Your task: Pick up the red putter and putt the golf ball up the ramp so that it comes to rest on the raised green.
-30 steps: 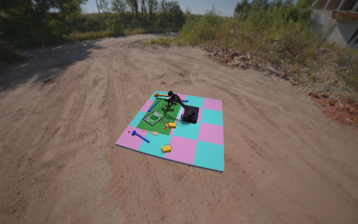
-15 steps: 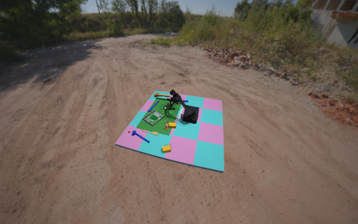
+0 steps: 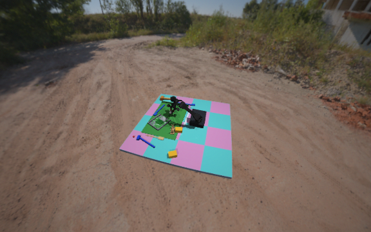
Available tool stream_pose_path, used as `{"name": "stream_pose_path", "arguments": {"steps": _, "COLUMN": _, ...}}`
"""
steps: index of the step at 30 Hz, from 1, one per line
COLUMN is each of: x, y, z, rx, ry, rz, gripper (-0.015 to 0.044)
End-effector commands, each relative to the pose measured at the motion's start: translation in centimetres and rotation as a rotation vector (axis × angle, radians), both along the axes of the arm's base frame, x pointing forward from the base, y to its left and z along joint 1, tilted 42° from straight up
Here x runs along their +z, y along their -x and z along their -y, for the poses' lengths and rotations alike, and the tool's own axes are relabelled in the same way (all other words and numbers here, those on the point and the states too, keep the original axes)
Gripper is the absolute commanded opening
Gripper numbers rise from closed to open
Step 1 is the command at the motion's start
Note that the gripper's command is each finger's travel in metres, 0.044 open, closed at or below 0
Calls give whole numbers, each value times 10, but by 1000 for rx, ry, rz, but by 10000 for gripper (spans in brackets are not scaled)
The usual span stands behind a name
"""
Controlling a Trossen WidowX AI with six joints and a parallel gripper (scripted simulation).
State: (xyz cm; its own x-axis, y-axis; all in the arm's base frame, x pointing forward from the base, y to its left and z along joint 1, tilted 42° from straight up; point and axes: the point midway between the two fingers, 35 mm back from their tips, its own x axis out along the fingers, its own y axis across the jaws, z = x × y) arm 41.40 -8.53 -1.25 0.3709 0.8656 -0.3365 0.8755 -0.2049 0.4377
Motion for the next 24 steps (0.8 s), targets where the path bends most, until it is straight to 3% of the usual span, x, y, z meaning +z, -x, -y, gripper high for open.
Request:
{"name": "stream_pose_path", "arguments": {"steps": 1, "x": 31, "y": -12, "z": -37, "rx": 12, "ry": -30, "rz": 2, "gripper": 0}}
{"name": "stream_pose_path", "arguments": {"steps": 5, "x": 51, "y": -18, "z": -60, "rx": 24, "ry": -50, "rz": 10, "gripper": 0}}
{"name": "stream_pose_path", "arguments": {"steps": 11, "x": 61, "y": -21, "z": -58, "rx": 24, "ry": -50, "rz": 10, "gripper": 0}}
{"name": "stream_pose_path", "arguments": {"steps": 24, "x": 128, "y": -34, "z": -53, "rx": 24, "ry": -50, "rz": 10, "gripper": 0}}
